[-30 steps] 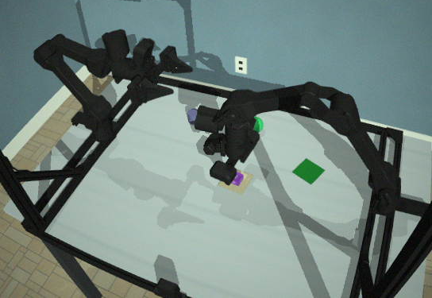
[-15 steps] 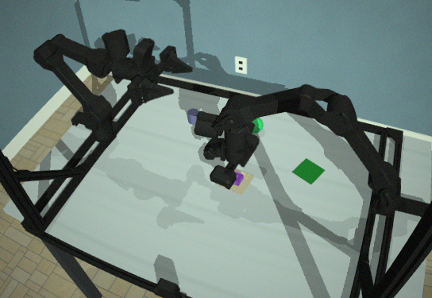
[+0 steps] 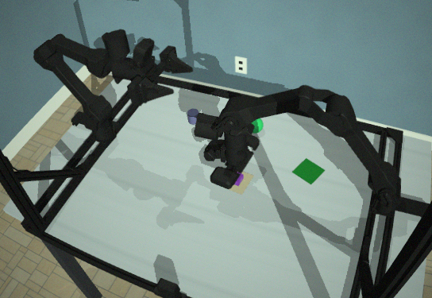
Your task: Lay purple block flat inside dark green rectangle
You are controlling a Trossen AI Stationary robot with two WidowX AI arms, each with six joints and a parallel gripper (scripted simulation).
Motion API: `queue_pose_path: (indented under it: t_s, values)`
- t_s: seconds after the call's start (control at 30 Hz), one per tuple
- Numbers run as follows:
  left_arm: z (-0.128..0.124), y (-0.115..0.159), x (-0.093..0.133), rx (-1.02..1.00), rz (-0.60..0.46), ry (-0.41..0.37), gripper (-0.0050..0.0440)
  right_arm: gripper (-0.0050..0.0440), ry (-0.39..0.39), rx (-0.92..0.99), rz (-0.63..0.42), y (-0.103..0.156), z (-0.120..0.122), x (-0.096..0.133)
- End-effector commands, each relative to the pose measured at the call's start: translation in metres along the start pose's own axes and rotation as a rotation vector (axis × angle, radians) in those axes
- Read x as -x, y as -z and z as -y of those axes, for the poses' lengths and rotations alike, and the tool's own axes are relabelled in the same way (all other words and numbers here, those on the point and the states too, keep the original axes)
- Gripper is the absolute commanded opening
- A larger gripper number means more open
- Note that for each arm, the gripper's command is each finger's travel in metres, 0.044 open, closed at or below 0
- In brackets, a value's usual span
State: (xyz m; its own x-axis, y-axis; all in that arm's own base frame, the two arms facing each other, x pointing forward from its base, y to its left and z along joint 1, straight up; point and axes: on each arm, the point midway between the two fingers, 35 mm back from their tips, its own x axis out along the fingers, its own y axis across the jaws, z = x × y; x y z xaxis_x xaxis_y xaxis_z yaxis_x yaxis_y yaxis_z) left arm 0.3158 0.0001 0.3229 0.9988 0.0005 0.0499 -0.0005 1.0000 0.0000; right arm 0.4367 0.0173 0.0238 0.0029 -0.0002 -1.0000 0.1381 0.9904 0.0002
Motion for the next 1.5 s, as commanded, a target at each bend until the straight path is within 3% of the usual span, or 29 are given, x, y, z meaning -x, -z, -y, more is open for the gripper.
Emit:
queue_pose_path:
  t_s: [0.0, 0.4, 0.43, 0.5, 0.57, 0.63, 0.73, 1.13, 1.47]
  values:
    - [0.0, 0.0, 0.0, 0.0, 0.0, 0.0, 0.044, 0.0193, 0.0, -0.001, -0.003, 0.0, 0.0, -0.002]
    - [0.0, 0.0, 0.0, 0.0, 0.0, 0.0, 0.044, 0.0113, 0.0, -0.001, -0.003, 0.0, 0.0, -0.002]
    - [0.0, 0.0, 0.0, 0.0, 0.0, 0.0, 0.044, 0.0089, 0.0, -0.001, -0.003, 0.0, 0.0, 0.0]
    - [0.0, 0.0, 0.0, 0.0, 0.0, 0.0, 0.044, 0.0041, 0.0, -0.001, -0.003, -0.001, 0.0, 0.014]
    - [0.0, 0.0, 0.0, 0.0, 0.0, 0.0, 0.044, 0.0041, 0.0, -0.001, -0.003, -0.001, 0.0, 0.014]
    - [0.0, 0.0, 0.0, 0.0, 0.0, 0.0, 0.044, 0.0, 0.0, -0.001, -0.003, -0.001, 0.0, 0.037]
    - [0.0, 0.0, 0.0, 0.0, 0.0, 0.0, 0.044, 0.0, 0.0, -0.001, -0.003, 0.0, 0.0, 0.053]
    - [0.0, 0.0, 0.0, 0.0, 0.0, 0.0, 0.044, 0.0, 0.0, -0.004, -0.003, 0.001, 0.002, 0.054]
    - [0.0, 0.0, 0.0, 0.0, 0.0, 0.0, 0.044, 0.0, 0.0, -0.049, -0.003, 0.022, 0.029, 0.061]
